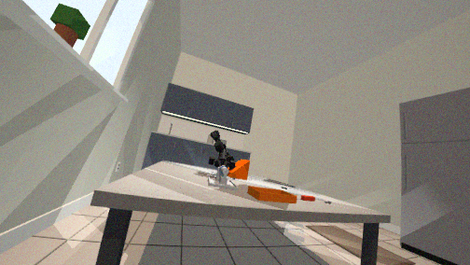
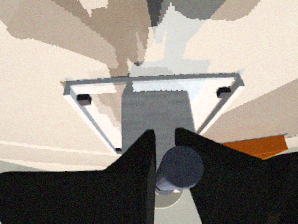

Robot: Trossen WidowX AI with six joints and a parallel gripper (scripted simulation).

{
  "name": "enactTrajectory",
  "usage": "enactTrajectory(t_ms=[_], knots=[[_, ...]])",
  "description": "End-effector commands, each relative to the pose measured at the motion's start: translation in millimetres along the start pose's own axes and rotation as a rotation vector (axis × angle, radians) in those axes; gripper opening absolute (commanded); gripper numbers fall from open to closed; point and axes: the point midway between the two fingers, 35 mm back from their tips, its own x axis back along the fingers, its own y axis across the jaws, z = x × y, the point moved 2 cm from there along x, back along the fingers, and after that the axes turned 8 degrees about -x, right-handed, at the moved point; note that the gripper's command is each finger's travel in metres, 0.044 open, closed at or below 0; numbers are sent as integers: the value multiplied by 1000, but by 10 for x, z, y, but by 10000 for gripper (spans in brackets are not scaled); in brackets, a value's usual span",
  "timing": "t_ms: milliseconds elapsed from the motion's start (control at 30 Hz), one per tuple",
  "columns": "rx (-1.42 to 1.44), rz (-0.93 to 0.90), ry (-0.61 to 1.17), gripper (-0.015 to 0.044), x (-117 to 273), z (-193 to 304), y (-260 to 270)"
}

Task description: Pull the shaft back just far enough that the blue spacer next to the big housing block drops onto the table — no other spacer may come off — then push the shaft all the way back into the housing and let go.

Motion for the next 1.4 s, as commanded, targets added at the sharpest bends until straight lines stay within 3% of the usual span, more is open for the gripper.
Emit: enactTrajectory(t_ms=[0,1367], knots=[[4,1,0,0,5,-8,-3],[4,1,-1,0,34,-37,1]])
